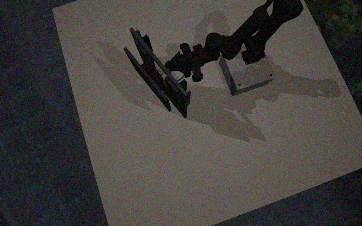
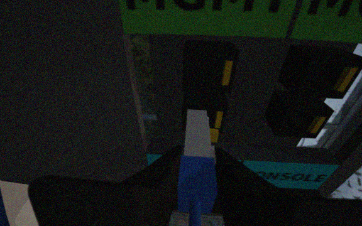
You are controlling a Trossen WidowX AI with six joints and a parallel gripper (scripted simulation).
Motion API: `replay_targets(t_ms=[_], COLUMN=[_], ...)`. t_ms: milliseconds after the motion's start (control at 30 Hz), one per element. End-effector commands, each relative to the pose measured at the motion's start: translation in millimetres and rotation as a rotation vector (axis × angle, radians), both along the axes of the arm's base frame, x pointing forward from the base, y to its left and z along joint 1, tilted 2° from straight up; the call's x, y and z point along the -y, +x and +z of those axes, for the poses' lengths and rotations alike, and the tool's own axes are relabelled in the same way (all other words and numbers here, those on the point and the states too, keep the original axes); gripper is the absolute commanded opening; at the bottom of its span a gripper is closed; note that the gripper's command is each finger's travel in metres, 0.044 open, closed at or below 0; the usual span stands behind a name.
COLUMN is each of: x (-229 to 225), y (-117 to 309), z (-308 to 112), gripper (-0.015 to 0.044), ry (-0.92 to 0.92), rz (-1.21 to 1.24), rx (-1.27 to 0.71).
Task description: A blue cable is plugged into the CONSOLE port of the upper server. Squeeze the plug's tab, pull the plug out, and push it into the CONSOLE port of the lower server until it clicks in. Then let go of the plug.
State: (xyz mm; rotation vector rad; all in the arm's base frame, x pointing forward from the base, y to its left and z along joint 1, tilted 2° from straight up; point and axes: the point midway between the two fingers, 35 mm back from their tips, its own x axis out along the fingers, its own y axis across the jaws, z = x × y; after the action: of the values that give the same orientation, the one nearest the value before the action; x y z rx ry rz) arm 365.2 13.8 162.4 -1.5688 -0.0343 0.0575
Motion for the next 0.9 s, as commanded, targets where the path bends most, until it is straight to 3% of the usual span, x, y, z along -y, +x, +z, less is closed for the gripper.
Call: replay_targets(t_ms=[0, 867], x=[0.5, -1.1], y=[0.3, 4.8], z=[-0.1, 0.6], gripper=[0.0000, 0.0000], ry=[0.000, 0.000], rz=[-0.004, -0.004], rx=[0.002, 0.004])
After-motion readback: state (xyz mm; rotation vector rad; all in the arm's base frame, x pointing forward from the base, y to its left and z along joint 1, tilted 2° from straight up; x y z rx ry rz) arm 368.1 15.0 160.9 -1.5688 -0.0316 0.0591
